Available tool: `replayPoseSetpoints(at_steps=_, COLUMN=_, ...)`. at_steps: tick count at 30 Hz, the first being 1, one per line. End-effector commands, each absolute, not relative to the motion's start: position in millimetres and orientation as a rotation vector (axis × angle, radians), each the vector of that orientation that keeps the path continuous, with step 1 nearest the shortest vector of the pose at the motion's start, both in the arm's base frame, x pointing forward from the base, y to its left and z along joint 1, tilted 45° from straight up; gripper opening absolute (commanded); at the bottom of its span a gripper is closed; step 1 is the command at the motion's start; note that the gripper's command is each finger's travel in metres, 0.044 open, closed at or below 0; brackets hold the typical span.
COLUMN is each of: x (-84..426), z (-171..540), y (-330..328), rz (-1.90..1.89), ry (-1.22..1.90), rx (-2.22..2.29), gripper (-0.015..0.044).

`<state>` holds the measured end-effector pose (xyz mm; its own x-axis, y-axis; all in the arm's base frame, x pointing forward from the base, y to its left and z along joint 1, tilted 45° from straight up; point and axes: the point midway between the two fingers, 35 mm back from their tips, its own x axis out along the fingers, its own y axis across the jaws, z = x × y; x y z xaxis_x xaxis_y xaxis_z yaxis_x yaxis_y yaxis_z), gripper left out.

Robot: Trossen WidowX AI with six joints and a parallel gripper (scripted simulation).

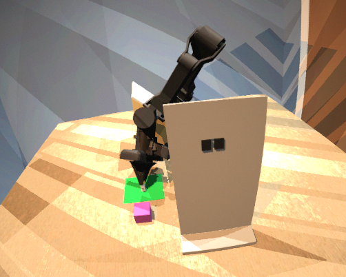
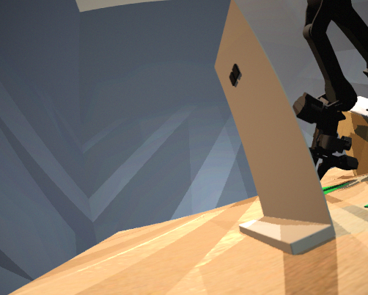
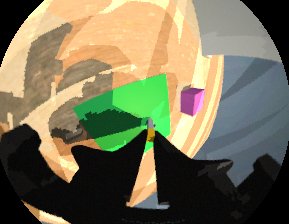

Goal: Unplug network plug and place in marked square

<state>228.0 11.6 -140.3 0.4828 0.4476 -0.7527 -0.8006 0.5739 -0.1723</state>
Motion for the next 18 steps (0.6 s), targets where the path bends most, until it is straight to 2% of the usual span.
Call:
replayPoseSetpoints(at_steps=1, x=227.9, z=-140.3, y=11.4, rz=0.810, ry=0.719, rx=-0.556, gripper=0.0105)
replayPoseSetpoints(at_steps=3, x=227.9, z=-140.3, y=11.4, rz=0.810, ry=0.719, rx=-0.556, gripper=0.0156)
replayPoseSetpoints(at_steps=18, x=224.9, z=-134.6, y=7.0, rz=0.810, ry=0.721, rx=-0.557, gripper=0.0156)
